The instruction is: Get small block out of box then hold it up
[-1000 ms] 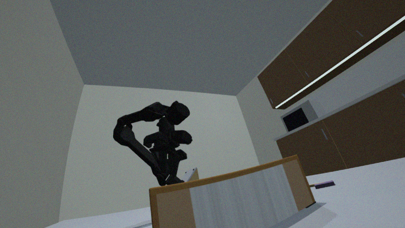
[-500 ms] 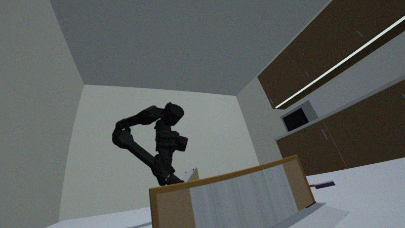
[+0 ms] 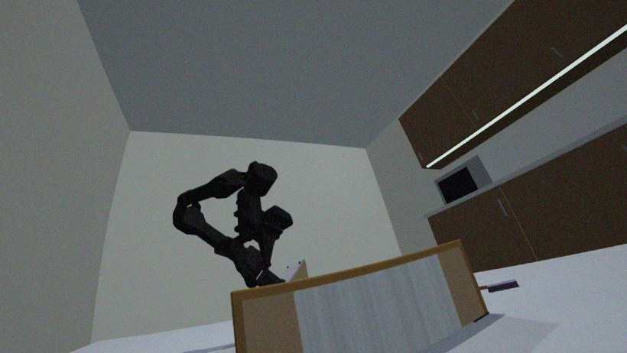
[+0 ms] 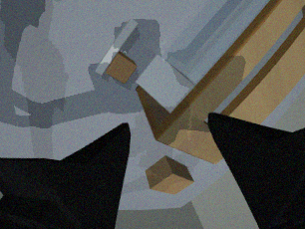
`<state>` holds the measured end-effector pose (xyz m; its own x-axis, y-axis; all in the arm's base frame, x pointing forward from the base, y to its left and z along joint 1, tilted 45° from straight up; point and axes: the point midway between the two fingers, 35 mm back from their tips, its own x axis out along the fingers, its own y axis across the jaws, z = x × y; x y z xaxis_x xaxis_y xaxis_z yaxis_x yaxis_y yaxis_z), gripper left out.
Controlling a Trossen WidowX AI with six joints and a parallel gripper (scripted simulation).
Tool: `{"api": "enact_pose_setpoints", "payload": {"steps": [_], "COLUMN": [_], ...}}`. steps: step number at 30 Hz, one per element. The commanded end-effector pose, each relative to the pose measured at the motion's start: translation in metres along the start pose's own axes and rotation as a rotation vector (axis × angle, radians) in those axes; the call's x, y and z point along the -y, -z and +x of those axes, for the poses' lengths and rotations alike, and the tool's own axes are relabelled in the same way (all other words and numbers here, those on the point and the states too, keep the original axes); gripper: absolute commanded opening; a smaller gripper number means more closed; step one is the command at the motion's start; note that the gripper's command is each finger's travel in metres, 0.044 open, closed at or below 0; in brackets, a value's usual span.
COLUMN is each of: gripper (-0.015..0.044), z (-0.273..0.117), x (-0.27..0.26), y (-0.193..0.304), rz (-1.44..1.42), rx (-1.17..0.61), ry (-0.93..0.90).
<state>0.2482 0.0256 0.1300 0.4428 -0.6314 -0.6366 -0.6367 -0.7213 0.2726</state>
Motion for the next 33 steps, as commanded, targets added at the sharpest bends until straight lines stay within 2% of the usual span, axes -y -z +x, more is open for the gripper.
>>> {"api": "enact_pose_setpoints", "payload": {"steps": [1, 21, 24, 33], "gripper": [0.0285, 0.0285, 0.0285, 0.0285], "z": [-0.005, -0.005, -0.001, 0.017], "x": [-0.013, -0.013, -0.014, -0.018], "y": [0.005, 0.005, 0.004, 0.001], "rz": [-0.735, -0.757, -0.554, 0.42], "rx": [-0.078, -0.08, -0.071, -0.032], "ry": [0.041, 0.041, 0.046, 0.057]}}
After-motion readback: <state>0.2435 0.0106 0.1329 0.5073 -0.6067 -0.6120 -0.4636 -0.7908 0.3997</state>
